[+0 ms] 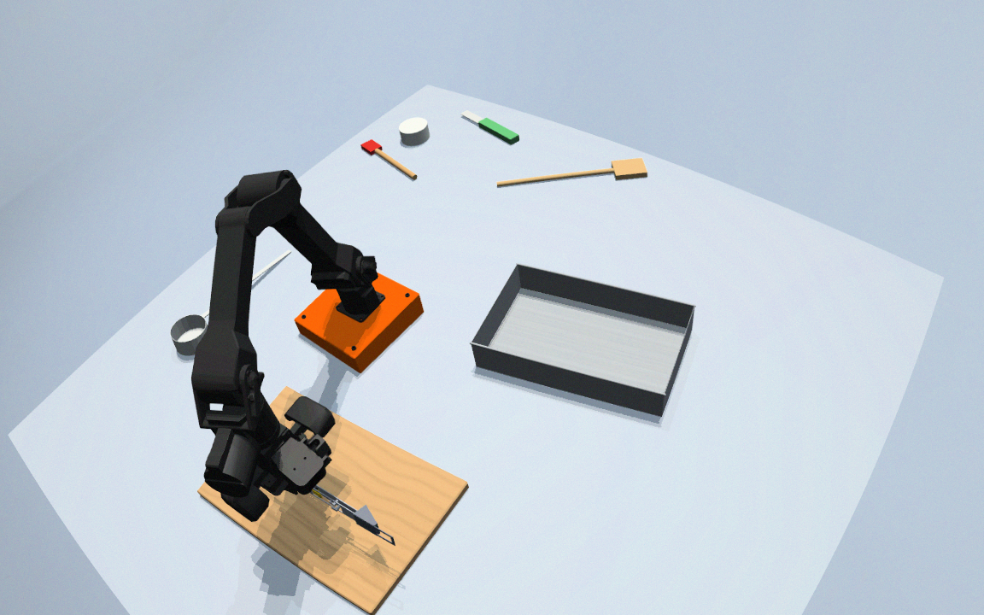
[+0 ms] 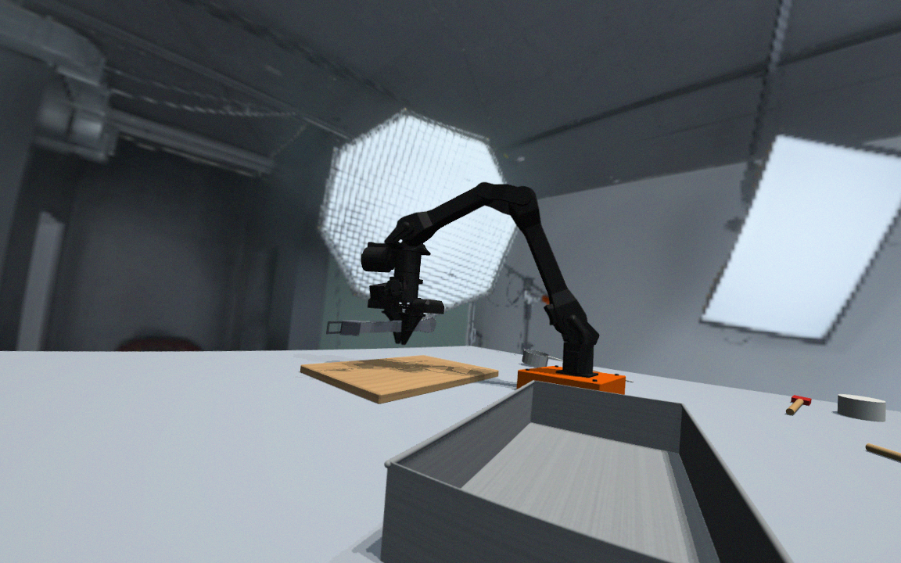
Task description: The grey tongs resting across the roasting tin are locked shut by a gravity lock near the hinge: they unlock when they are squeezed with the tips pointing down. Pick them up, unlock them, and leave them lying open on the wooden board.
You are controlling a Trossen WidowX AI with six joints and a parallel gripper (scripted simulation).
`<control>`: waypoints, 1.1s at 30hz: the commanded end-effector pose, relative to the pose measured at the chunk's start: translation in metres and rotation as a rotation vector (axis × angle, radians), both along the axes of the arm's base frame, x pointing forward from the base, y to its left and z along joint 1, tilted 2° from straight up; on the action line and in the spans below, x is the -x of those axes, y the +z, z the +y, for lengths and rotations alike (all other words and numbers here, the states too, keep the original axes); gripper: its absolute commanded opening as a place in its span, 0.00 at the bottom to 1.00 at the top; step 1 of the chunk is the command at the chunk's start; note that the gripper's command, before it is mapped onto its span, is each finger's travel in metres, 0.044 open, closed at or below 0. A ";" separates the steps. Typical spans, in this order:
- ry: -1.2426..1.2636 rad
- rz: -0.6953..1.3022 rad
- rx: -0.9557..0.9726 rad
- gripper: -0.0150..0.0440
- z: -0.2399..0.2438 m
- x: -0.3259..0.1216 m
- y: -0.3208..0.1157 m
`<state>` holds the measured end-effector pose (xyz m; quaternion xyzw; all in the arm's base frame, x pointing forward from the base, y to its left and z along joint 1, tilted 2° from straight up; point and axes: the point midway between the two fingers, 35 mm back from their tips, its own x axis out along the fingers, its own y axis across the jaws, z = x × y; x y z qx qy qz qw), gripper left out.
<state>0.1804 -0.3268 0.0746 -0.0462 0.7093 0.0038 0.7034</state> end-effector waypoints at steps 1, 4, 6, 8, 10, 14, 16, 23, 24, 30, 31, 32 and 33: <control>-0.004 0.001 0.003 0.00 -0.001 0.001 -0.008; -0.004 0.001 0.003 0.00 -0.001 0.001 -0.012; -0.004 0.001 0.002 0.00 -0.001 0.001 -0.016; -0.004 0.001 0.002 0.00 0.000 0.001 -0.018; -0.004 0.001 0.002 0.00 0.000 0.001 -0.019; -0.002 0.001 -0.002 0.04 0.000 0.001 -0.018; -0.002 0.001 -0.002 0.13 0.000 0.001 -0.018; -0.002 0.001 -0.002 0.44 0.000 0.001 -0.018; -0.002 0.001 -0.002 0.49 0.000 0.001 -0.018; -0.002 0.001 -0.002 0.76 0.000 0.001 -0.018; -0.002 0.001 -0.002 0.80 0.000 0.001 -0.018; -0.002 0.001 -0.002 0.85 0.000 0.001 -0.018; -0.002 0.001 -0.002 0.89 0.000 0.001 -0.018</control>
